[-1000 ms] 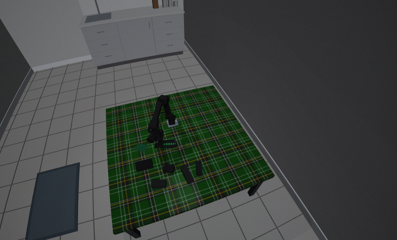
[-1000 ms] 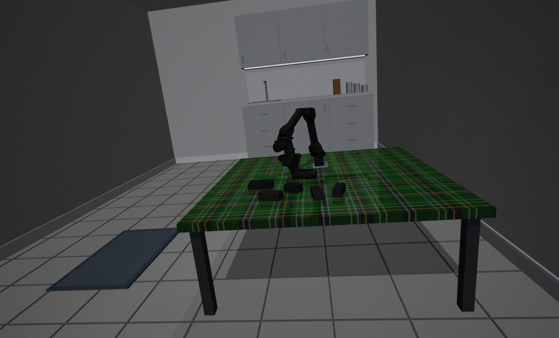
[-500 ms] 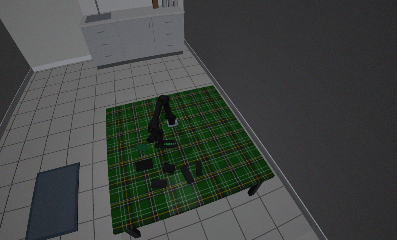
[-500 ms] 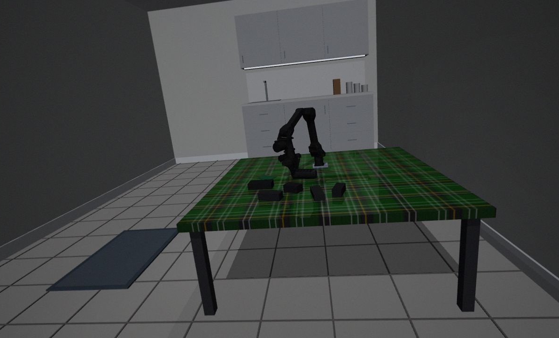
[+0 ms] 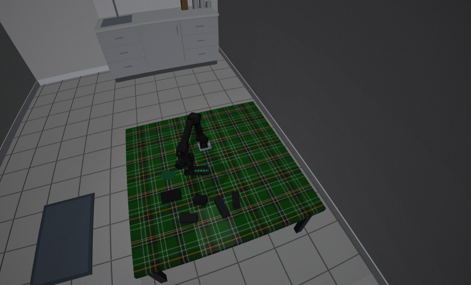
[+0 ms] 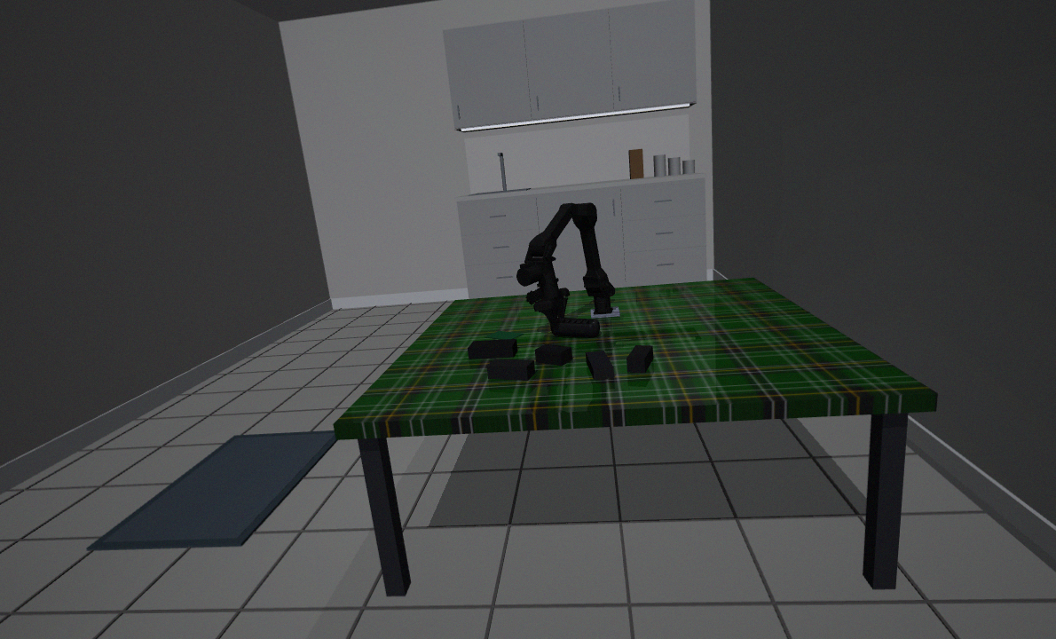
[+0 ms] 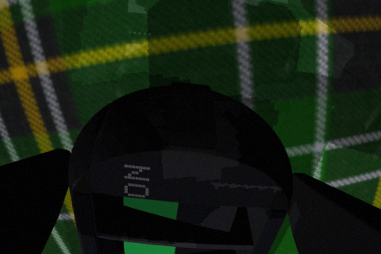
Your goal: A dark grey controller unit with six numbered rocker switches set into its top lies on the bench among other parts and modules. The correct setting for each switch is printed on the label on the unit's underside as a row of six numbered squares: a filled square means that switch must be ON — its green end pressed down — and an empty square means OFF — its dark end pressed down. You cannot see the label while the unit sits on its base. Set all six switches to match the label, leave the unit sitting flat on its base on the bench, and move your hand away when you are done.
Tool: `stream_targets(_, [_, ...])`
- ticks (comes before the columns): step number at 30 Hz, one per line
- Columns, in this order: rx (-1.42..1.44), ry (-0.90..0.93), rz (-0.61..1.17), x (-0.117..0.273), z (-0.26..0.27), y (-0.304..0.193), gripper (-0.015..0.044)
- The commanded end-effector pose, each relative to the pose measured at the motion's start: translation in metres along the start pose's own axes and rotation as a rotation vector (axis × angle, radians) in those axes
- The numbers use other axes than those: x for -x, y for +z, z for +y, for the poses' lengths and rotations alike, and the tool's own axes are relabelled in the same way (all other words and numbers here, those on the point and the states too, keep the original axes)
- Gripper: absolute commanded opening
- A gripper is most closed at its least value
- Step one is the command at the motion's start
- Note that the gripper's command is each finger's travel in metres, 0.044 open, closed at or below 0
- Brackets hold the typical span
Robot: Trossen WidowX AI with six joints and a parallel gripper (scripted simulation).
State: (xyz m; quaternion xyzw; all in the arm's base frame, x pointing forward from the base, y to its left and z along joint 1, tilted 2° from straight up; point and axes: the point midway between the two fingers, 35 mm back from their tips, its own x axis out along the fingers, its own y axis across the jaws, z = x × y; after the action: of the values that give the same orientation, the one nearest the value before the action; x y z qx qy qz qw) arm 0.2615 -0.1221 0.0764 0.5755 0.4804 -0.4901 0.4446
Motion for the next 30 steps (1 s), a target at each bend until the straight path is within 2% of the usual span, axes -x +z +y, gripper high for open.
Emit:
stream_targets(1, [-0.004, 0.003, -0.005, 0.004, 0.0, -0.002, 0.0336])
stream_targets(30, [-0.004, 0.003, -0.056, 0.022, 0.0, -0.018, 0.0336])
